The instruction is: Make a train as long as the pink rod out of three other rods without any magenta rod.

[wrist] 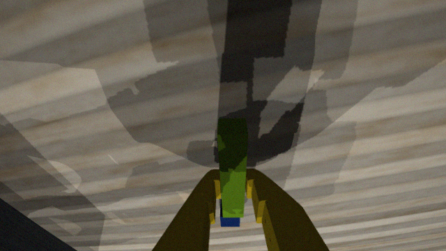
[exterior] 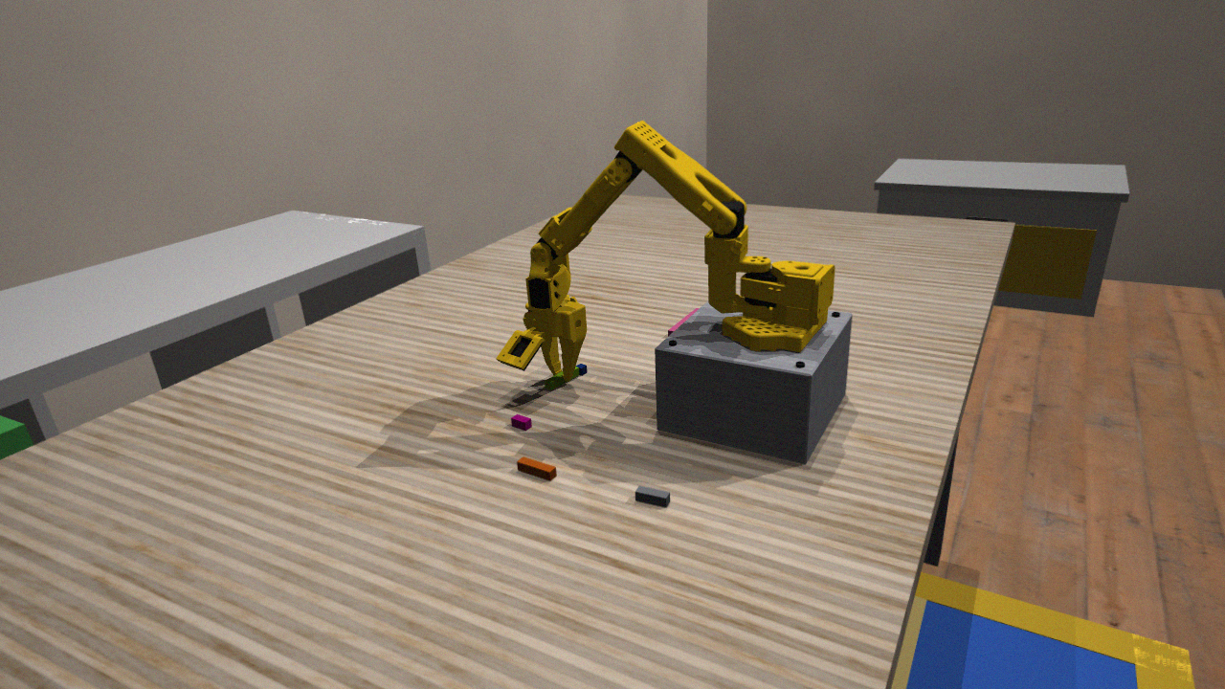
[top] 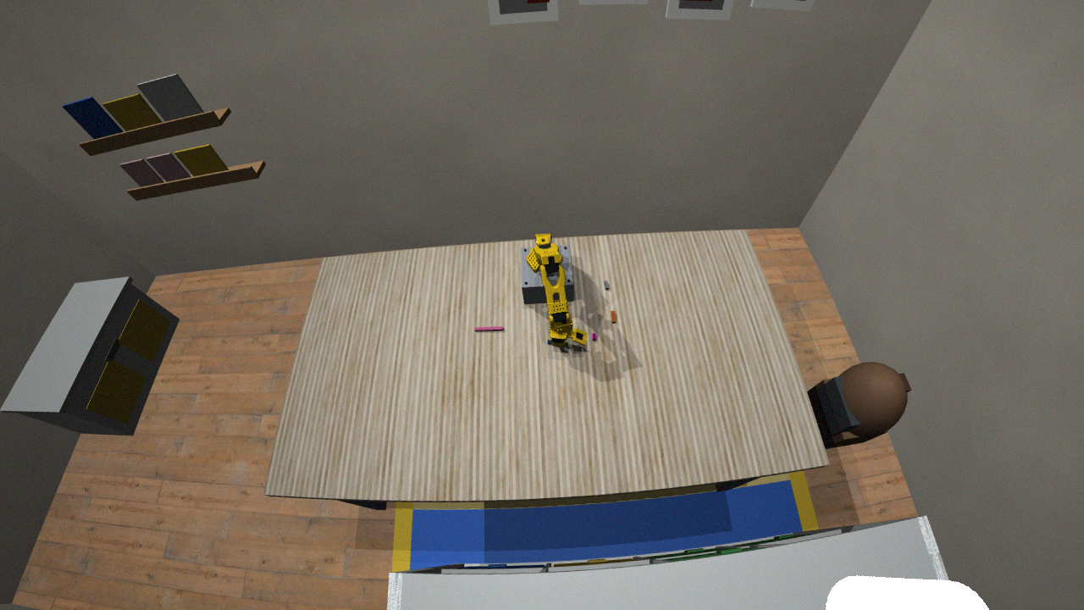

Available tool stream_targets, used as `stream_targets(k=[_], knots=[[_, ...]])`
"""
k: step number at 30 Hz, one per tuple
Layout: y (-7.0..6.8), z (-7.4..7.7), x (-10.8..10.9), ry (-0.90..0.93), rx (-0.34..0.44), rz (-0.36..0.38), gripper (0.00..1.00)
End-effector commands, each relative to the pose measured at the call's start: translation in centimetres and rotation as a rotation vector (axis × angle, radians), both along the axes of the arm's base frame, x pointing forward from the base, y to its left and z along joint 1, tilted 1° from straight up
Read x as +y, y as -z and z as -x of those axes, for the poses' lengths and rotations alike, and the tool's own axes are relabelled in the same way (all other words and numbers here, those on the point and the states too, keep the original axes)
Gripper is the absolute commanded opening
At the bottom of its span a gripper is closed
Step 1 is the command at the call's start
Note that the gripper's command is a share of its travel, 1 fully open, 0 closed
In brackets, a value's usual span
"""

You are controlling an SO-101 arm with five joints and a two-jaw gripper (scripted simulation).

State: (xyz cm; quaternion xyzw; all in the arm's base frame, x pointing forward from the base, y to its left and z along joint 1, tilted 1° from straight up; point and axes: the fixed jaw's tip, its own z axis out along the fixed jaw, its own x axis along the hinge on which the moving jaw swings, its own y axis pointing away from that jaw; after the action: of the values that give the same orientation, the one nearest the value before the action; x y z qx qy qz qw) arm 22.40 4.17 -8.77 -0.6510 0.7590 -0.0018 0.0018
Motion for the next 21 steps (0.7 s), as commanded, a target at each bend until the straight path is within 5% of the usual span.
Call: stream_targets(k=[1,21], knots=[[0.11,0.15,-0.26,0.002,0.001,-0.001,0.00],[0.04,0.39,-0.31,0.002,0.006,0.000,0.00]])
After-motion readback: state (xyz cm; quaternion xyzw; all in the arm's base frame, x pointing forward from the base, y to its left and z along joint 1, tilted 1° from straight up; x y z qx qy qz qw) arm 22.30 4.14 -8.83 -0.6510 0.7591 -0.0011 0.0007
